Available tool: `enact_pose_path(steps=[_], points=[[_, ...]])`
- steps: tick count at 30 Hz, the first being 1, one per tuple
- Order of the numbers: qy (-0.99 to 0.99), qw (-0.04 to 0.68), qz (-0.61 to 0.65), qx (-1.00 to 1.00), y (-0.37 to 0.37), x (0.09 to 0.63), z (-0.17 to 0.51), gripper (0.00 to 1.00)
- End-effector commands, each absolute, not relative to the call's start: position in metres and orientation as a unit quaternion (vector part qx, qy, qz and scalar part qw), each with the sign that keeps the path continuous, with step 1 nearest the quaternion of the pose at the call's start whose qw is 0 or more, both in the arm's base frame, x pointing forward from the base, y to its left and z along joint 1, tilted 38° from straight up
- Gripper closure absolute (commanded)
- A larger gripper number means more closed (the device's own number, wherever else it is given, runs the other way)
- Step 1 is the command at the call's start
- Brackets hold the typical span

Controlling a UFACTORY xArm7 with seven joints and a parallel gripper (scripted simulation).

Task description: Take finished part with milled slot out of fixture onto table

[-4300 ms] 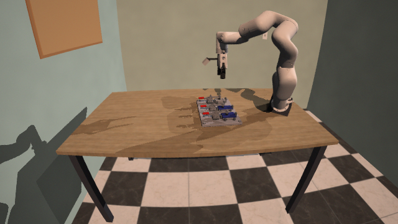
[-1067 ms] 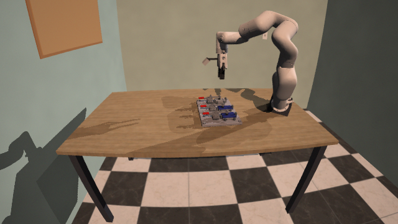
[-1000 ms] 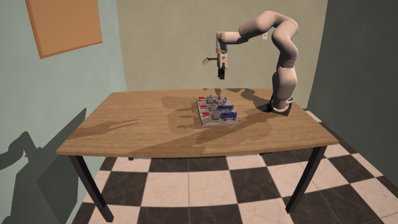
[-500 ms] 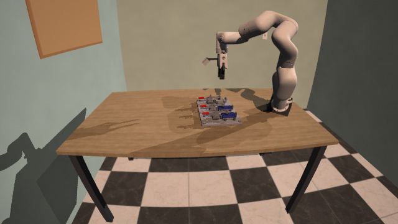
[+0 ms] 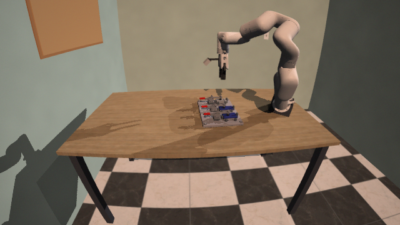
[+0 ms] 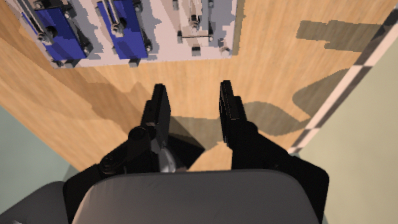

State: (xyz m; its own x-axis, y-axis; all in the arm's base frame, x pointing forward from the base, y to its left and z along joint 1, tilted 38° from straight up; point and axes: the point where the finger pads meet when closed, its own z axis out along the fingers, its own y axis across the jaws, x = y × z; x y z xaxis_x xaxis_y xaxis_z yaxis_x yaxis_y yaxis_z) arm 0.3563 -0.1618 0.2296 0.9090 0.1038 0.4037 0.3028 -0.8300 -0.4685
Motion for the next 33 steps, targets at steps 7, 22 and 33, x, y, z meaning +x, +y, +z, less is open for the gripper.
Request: enact_pose_path(steps=[7,22,33], points=[[-0.108,0.269,-0.185,-0.939,-0.164,0.357,0.231,0.53],[-0.108,0.269,-0.185,-0.939,-0.164,0.357,0.231,0.53],[-0.108,0.269,-0.185,-0.939,-0.155,0.361,0.218,0.53]])
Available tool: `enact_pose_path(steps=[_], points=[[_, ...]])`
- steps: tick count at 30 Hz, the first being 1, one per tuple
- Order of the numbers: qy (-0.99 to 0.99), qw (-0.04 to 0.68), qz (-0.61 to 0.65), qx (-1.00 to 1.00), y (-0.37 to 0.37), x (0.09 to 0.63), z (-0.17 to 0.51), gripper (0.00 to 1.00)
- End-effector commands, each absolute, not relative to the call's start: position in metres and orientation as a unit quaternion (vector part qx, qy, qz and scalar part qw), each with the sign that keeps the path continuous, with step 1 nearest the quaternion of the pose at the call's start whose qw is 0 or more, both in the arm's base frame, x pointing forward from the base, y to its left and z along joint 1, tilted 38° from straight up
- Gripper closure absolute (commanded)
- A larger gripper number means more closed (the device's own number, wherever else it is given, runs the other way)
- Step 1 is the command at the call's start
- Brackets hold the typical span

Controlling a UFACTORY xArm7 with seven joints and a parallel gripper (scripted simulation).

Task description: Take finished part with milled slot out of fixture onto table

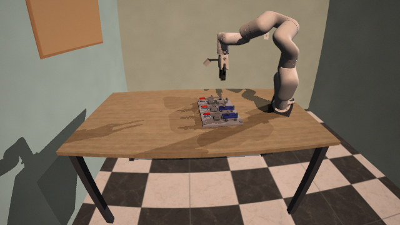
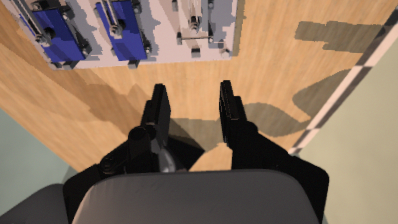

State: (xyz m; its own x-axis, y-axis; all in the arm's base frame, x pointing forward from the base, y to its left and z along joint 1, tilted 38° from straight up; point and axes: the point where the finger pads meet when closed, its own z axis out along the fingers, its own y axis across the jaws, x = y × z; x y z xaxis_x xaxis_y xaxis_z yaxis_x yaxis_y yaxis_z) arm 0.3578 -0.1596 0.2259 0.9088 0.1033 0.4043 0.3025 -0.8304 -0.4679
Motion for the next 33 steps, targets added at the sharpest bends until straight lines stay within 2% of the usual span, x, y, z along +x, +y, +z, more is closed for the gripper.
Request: enact_pose_path(steps=[1,15,27,33], points=[[-0.108,0.269,-0.185,-0.939,-0.153,0.362,0.215,0.53],[-0.108,0.269,-0.185,-0.939,-0.131,0.374,0.184,0.53],[-0.108,0.269,-0.185,-0.939,-0.130,0.384,0.188,0.53],[-0.108,0.269,-0.185,-0.939,-0.126,0.413,0.201,0.53]])
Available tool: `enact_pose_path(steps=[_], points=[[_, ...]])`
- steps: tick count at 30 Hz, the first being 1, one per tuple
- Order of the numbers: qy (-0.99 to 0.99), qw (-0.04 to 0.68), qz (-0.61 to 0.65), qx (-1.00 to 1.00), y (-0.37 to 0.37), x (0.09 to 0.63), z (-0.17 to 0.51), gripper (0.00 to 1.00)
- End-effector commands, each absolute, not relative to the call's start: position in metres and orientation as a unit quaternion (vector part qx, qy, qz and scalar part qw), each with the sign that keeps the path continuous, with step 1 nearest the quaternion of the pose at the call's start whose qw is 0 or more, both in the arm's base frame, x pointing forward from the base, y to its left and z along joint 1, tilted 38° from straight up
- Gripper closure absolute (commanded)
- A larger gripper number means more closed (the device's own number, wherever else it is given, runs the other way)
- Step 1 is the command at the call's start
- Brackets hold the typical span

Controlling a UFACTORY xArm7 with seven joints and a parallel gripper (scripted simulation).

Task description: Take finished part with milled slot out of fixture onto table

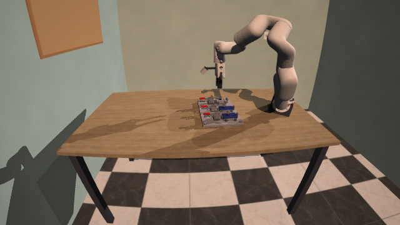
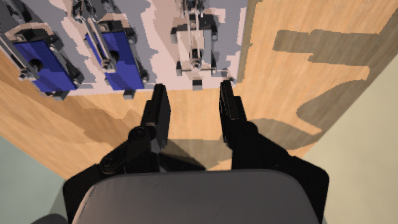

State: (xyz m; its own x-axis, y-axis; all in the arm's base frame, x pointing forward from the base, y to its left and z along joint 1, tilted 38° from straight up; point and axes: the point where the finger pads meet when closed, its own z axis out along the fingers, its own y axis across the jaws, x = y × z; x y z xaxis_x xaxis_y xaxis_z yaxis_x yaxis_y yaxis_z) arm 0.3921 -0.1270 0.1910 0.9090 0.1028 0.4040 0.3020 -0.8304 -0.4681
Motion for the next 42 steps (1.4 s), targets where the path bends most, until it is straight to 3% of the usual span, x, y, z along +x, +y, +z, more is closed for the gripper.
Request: enact_pose_path(steps=[1,17,42], points=[[-0.108,0.269,-0.185,-0.939,-0.126,0.419,0.204,0.53],[-0.108,0.269,-0.185,-0.939,-0.118,0.486,0.234,0.53],[-0.108,0.269,-0.185,-0.939,-0.104,0.499,0.216,0.53]])
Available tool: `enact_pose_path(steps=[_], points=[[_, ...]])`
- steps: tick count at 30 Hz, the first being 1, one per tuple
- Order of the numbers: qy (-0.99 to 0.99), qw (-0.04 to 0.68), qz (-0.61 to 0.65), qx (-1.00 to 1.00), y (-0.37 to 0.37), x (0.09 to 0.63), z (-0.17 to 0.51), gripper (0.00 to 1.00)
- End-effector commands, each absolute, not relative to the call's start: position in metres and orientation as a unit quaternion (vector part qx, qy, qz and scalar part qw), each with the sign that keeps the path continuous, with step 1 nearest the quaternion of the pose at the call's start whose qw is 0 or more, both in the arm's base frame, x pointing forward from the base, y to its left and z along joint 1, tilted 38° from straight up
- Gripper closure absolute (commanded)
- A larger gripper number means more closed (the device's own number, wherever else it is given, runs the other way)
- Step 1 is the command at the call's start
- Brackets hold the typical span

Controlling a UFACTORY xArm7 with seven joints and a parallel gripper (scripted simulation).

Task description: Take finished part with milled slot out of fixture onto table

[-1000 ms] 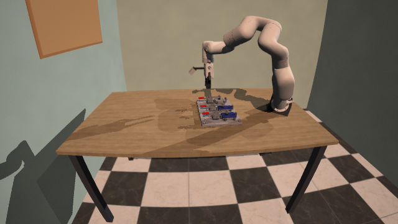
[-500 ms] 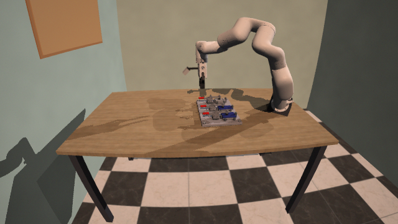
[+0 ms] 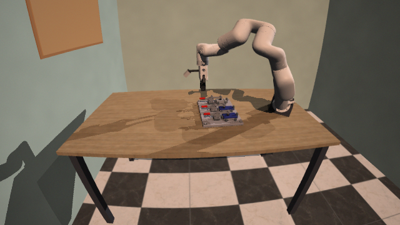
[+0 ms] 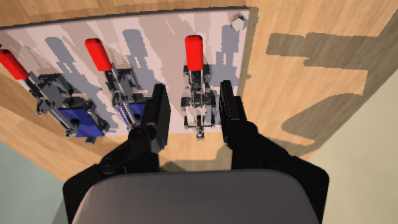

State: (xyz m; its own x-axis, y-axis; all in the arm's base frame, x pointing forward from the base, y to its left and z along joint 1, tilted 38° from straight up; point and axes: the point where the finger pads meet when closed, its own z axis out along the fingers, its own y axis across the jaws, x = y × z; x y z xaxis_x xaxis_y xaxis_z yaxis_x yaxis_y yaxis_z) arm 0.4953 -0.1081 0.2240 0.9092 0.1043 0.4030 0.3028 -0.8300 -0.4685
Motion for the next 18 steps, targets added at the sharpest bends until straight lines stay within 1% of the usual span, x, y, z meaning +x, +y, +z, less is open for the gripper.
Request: enact_pose_path(steps=[1,18], points=[[-0.108,0.269,-0.185,-0.939,-0.102,0.500,0.214,0.53],[-0.108,0.269,-0.185,-0.939,-0.081,0.511,0.184,0.53]])
